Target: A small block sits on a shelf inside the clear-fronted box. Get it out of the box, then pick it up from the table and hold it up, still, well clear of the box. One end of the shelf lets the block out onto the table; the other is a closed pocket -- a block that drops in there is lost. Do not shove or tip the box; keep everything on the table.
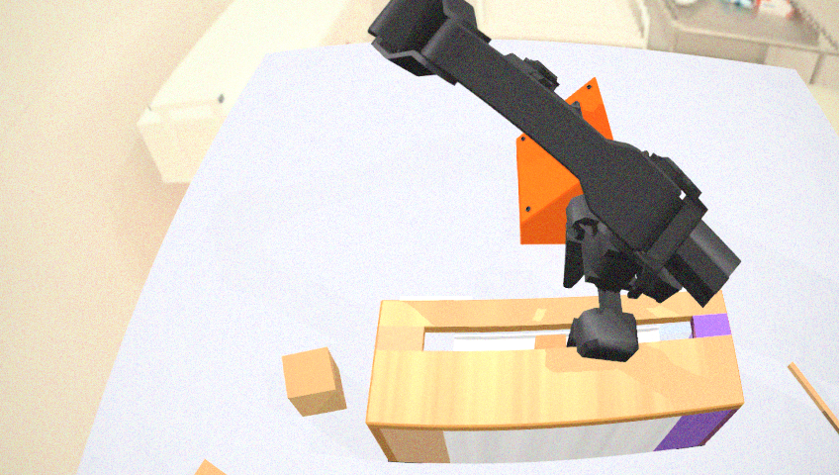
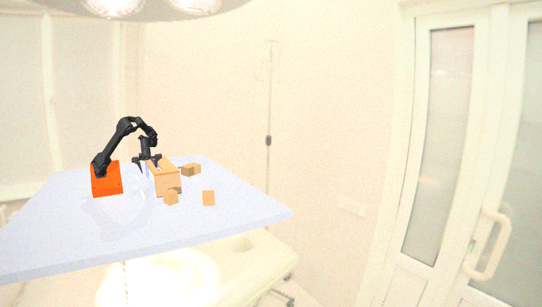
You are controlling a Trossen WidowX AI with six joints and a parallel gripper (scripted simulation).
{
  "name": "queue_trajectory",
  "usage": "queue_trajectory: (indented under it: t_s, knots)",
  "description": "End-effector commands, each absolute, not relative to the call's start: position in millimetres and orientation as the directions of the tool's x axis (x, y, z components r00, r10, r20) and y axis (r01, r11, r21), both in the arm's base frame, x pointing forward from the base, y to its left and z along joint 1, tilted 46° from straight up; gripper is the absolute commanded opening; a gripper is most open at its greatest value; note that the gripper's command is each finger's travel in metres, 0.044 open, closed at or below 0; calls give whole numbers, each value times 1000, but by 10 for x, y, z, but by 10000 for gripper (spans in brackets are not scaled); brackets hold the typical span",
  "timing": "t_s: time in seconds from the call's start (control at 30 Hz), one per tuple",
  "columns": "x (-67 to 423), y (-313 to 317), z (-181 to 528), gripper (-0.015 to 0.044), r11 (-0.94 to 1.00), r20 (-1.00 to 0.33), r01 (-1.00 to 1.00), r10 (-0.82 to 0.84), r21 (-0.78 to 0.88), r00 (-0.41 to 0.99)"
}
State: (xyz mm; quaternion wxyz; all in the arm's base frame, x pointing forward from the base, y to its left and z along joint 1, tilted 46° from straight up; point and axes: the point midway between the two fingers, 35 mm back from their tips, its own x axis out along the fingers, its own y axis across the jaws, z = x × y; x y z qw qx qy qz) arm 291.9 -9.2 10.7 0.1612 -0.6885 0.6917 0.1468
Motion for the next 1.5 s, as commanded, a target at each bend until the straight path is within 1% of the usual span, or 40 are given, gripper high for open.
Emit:
queue_trajectory:
  t_s: [0.0,1.47]
  knots:
    - [2916,-157,169,400,11,-425,-1000,-905,-21,-1]
    - [2906,-672,695,400,11,-422,-1000,-907,-20,-2]
